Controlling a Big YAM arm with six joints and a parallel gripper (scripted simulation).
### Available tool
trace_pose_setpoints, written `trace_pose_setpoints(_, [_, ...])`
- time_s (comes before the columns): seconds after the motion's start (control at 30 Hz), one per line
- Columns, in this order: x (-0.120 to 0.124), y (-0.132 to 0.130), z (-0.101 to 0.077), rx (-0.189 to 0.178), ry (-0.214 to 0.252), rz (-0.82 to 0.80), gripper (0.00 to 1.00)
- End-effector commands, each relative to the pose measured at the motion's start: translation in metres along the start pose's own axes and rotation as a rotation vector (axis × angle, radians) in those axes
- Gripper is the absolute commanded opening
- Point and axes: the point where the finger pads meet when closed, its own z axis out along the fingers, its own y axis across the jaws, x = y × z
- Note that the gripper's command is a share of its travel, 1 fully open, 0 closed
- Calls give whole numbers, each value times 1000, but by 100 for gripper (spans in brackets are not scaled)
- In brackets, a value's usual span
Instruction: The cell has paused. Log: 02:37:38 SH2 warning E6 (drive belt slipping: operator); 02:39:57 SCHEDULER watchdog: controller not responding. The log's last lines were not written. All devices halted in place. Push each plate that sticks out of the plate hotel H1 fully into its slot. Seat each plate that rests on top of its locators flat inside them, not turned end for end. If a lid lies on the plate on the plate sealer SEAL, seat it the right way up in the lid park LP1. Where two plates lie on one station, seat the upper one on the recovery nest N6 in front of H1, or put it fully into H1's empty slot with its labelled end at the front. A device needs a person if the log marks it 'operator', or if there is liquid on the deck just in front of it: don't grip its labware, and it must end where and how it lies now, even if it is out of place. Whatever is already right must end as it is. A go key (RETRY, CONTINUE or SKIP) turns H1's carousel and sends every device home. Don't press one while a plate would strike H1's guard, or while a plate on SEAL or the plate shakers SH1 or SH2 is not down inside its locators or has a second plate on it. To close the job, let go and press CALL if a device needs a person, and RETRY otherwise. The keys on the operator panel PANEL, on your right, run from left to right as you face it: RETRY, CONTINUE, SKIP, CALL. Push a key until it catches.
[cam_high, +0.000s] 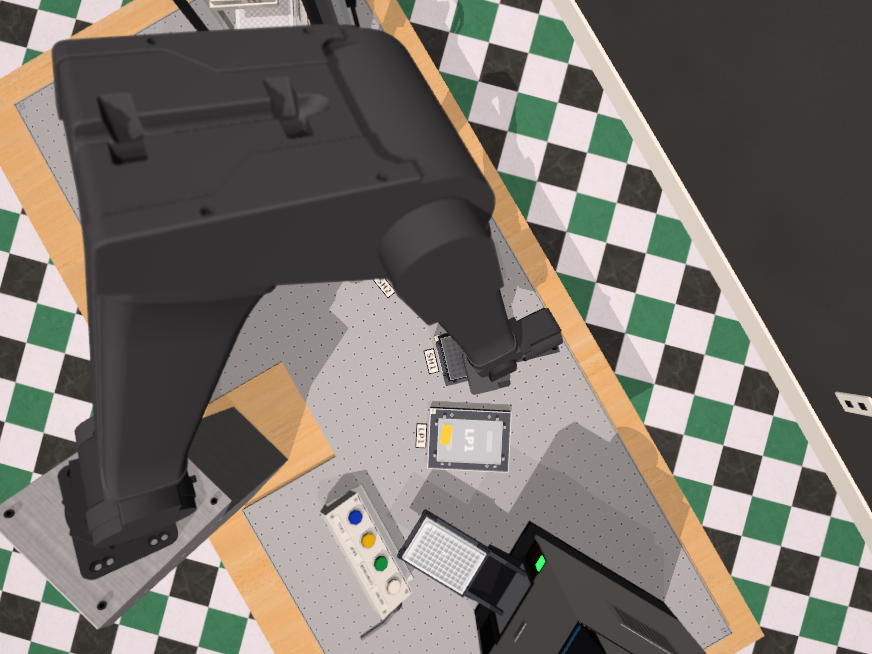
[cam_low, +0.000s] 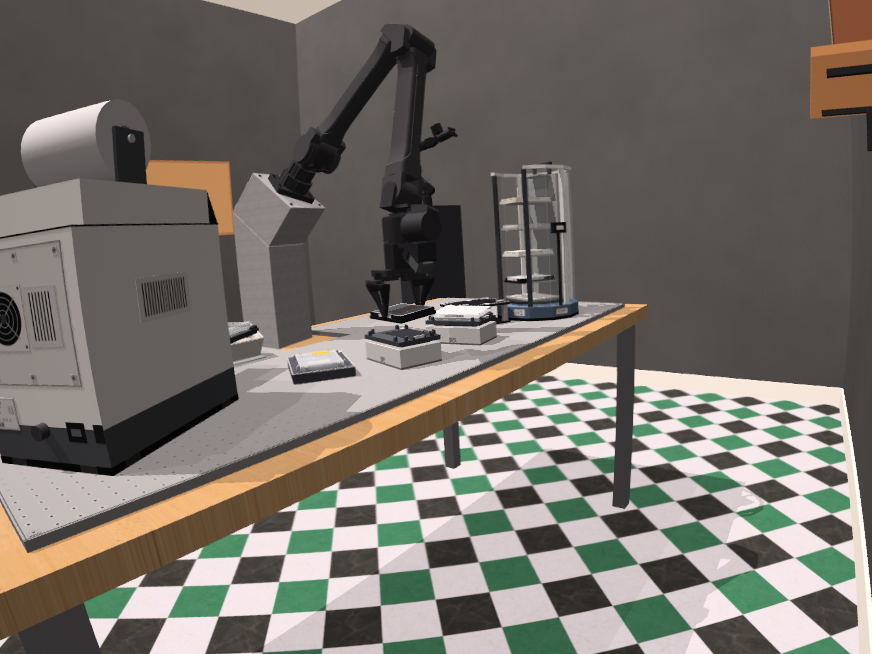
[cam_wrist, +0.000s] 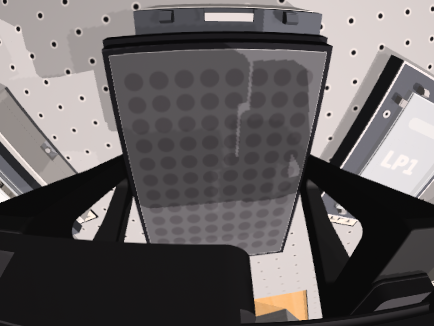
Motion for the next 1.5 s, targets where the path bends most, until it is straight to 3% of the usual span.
trace_pose_setpoints(0.0, [-4, 0, -3, 0, -8, -4, 84])
trace_pose_setpoints(1.47, [-4, 0, -3, 0, -8, -4, 84])
